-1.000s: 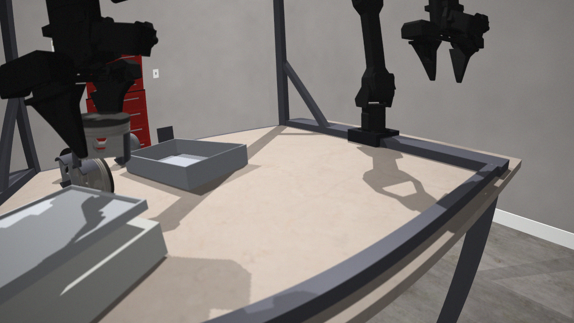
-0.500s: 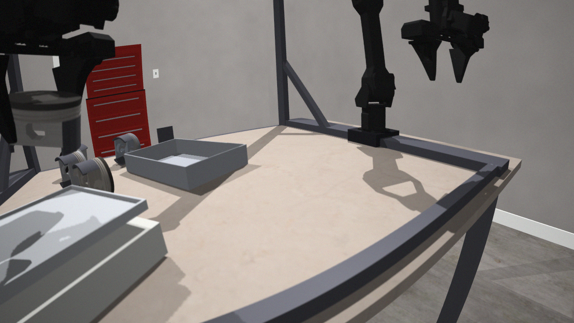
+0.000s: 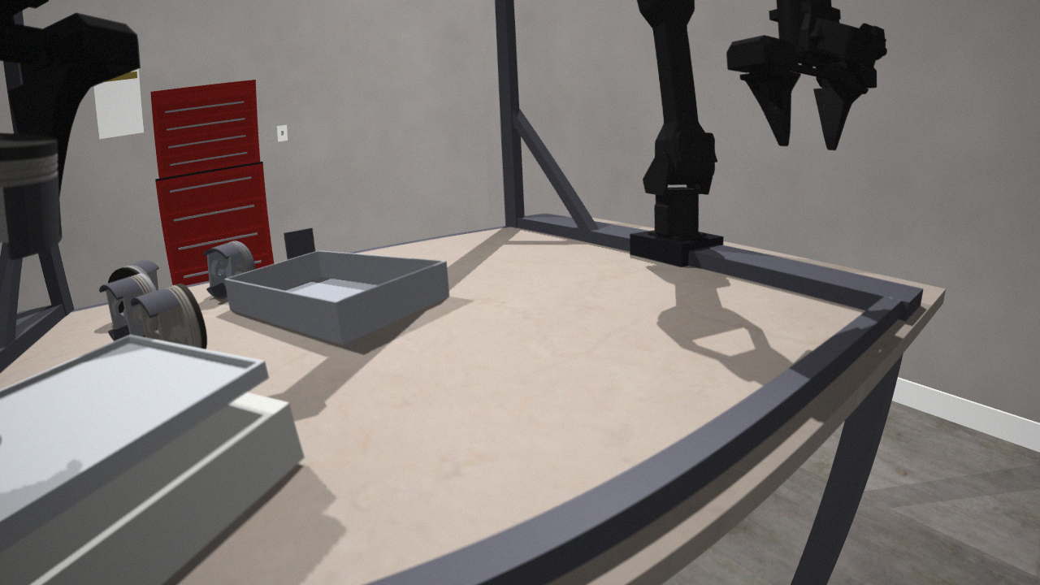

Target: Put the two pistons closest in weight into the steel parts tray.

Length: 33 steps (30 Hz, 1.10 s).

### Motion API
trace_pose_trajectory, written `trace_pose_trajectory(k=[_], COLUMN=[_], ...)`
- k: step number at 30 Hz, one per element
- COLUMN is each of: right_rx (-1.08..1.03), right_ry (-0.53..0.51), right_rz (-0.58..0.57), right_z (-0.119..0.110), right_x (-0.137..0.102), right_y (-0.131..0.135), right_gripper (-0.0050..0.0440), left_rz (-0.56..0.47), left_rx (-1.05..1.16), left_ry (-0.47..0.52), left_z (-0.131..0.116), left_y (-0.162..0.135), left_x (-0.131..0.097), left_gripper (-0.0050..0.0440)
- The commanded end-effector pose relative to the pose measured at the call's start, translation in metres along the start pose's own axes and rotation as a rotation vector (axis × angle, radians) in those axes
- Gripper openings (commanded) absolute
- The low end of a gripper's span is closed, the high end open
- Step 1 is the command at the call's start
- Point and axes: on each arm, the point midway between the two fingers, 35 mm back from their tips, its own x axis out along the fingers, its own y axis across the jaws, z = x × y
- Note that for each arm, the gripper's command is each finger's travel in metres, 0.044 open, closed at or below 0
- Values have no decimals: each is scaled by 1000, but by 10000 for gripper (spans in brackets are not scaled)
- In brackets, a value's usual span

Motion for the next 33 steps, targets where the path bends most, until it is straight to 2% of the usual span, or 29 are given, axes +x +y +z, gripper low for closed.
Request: trace_pose_trajectory(k=[1,10,33], right_rx=[-10,-5,-7], right_ry=[-85,-310,-291], right_rz=[0,-8,-7], right_z=[0,0,6], right_x=[-11,-11,28], right_y=[-1,1,0], right_gripper=[158,158,158], left_rz=[-1,-1,-1], left_rx=[2,2,2], left_ry=[-18,-18,-18], left_z=[4,4,4], left_y=[0,0,0], left_x=[-5,-5,-5], left_gripper=[400,400,400])
